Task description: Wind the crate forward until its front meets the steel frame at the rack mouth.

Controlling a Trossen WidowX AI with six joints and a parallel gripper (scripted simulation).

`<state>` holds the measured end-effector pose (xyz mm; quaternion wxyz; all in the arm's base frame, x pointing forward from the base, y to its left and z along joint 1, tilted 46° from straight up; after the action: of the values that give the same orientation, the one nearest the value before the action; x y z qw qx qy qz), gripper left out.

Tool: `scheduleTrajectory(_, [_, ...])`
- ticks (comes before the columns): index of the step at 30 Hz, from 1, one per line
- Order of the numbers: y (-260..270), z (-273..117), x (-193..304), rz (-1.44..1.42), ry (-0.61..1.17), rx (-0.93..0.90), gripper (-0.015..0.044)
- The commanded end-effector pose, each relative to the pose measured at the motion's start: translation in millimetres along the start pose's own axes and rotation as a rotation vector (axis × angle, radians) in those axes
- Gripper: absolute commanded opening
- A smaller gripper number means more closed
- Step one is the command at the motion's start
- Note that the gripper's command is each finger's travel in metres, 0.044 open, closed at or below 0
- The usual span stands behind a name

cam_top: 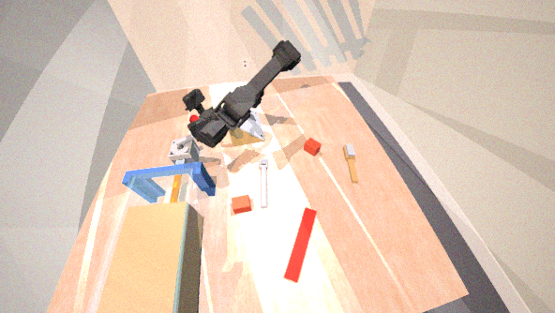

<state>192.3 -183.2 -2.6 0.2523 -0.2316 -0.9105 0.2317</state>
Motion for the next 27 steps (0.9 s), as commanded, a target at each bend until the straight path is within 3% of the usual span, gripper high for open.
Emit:
scheduleTrajectory(1, [-13.3, 24.3, -7.1, 0.066, 0.184, -0.275, 0.0440])
scheduleTrajectory(12, [-69.6, 77.3, -24.6, 0.401, 0.456, -1.129, 0.0440])
scheduleTrajectory(21, [-69.1, 78.8, -24.1, 0.407, 0.456, -1.143, 0.0440])
scheduleTrajectory(27, [-16.9, 97.8, -16.6, 0.406, 0.456, -1.144, 0.0440])
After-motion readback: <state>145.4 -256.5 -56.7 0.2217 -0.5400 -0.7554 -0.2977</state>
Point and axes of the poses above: the point midway between the two fingers, 35 mm back from their tips, its own z axis out along the fingers, its own y axis across the jaws, x = y × z, the point moved 1 cm from there along -z, back along the fingers, and after that the axes turned 9 degrees about z, right-handed, at the moved point
